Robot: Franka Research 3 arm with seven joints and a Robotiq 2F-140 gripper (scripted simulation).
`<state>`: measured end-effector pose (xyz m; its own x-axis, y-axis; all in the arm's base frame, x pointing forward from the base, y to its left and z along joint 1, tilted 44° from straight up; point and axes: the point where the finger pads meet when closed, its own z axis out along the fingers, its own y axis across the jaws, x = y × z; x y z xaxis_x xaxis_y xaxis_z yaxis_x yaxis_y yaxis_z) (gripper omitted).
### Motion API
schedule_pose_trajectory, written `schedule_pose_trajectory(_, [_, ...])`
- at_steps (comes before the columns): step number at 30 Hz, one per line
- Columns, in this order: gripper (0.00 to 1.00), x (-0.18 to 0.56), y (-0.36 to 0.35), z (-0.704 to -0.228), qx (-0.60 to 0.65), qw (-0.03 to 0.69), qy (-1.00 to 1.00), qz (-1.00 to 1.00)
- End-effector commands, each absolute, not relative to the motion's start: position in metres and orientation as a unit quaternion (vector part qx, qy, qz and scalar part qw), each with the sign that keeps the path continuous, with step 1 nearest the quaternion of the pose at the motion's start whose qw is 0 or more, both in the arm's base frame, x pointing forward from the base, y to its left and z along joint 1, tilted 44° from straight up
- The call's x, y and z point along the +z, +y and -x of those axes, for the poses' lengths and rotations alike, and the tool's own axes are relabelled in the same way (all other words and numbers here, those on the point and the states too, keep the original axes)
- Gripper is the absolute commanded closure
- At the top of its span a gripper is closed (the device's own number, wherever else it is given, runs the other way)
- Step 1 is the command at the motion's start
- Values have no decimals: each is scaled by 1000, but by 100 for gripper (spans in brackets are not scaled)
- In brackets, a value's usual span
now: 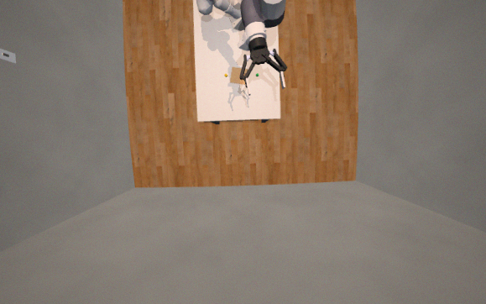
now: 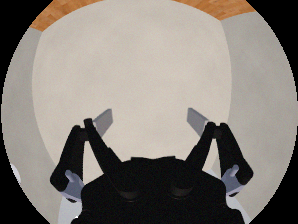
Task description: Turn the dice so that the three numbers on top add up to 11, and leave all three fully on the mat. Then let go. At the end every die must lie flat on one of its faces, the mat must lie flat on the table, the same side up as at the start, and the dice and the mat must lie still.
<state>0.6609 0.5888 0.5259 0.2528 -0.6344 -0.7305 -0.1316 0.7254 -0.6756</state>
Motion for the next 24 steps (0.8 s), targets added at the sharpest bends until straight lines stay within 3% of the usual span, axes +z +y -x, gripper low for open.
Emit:
schedule_pose_trajectory(1, [0,512,519,-679,-183,702,637,260])
schedule_pose_trajectory(11, [0,472,396,-704,-201,658,708,160])
schedule_pose_trajectory(12, [0,457,360,-706,-207,640,730,124])
schedule_pose_trajectory(17, [0,448,340,-706,-209,632,738,109])
schedule_pose_trajectory(18, [0,423,287,-701,-217,603,765,60])
schedule_pose_trajectory(24, [0,397,237,-691,-225,571,789,11])
